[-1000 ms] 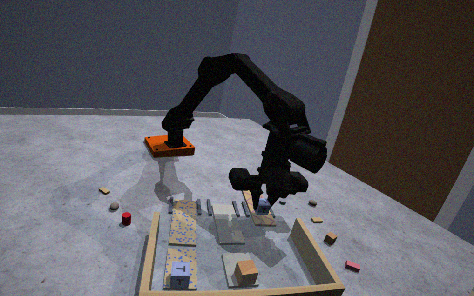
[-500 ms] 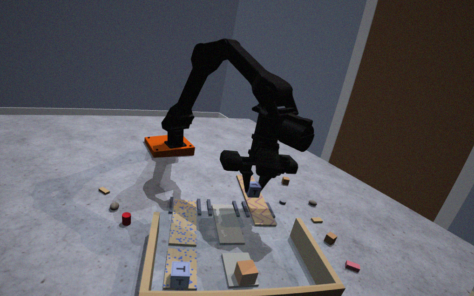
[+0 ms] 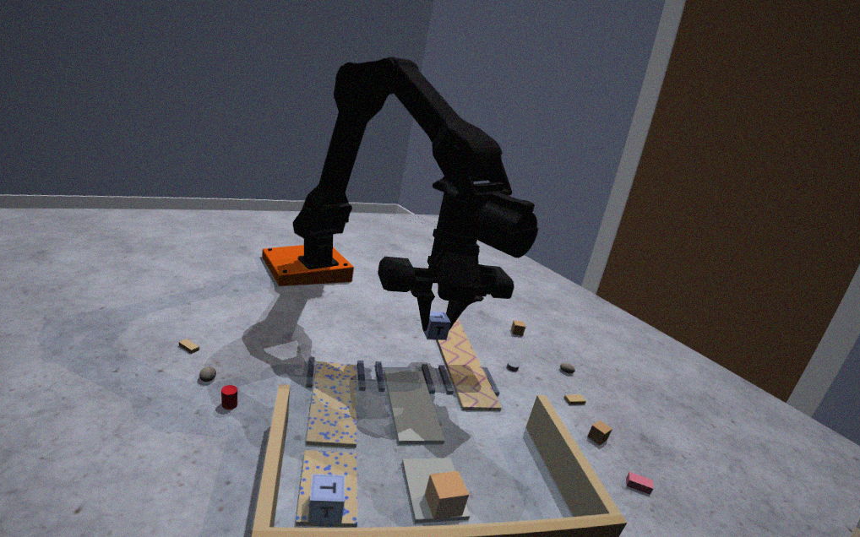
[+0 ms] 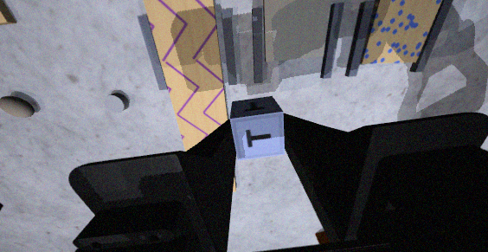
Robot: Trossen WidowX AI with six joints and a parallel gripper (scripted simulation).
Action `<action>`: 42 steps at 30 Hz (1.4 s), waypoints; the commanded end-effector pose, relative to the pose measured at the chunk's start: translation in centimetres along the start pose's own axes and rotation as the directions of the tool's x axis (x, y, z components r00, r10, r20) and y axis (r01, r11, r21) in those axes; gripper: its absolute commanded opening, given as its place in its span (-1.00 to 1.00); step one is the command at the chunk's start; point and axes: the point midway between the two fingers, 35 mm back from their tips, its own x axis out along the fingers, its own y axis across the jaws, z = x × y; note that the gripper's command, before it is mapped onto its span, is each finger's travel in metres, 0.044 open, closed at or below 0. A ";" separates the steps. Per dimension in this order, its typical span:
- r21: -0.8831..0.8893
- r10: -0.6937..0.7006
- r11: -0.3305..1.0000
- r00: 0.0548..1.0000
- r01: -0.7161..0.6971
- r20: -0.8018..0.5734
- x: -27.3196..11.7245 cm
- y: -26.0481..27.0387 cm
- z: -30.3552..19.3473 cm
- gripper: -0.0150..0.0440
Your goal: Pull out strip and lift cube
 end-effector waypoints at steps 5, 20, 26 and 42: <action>0.006 0.001 1.000 1.000 -0.001 0.011 -0.1 -1.3 -2.3 -0.49; 0.006 0.000 1.000 1.000 0.000 0.009 -3.1 -2.2 -4.0 -0.49; 0.006 0.000 1.000 1.000 0.000 0.009 -3.5 -2.2 -4.0 -0.49; 0.006 0.000 1.000 1.000 0.000 0.009 -3.5 -2.2 -4.0 -0.49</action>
